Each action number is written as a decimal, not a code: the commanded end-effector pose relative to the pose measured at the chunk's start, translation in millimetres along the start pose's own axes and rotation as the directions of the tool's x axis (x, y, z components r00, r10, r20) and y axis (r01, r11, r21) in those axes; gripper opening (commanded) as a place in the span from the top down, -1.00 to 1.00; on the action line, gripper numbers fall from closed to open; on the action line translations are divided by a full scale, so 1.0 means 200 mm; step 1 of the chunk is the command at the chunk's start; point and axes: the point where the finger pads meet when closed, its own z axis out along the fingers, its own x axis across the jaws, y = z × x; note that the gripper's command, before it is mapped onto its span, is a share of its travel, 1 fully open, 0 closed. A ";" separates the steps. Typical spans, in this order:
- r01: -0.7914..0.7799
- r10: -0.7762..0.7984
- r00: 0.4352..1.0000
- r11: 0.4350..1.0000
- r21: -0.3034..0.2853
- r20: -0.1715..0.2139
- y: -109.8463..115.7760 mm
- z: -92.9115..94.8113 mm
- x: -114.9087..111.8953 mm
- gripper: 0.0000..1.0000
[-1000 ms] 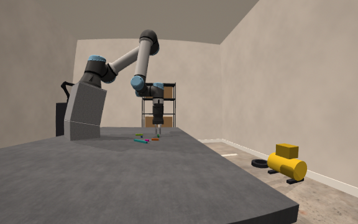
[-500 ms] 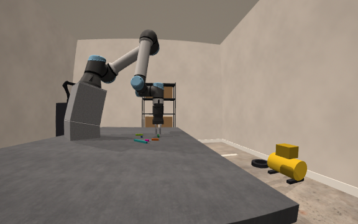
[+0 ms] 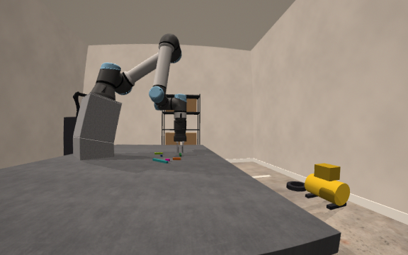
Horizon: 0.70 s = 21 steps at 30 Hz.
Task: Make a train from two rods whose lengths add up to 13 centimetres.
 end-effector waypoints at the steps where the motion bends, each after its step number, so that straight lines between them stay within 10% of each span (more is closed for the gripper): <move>1: 0.000 0.000 1.000 1.000 0.000 0.001 0.00 0.00 0.00 -0.07; 21: 0.000 0.000 1.000 1.000 0.000 0.001 0.00 0.08 0.00 -0.07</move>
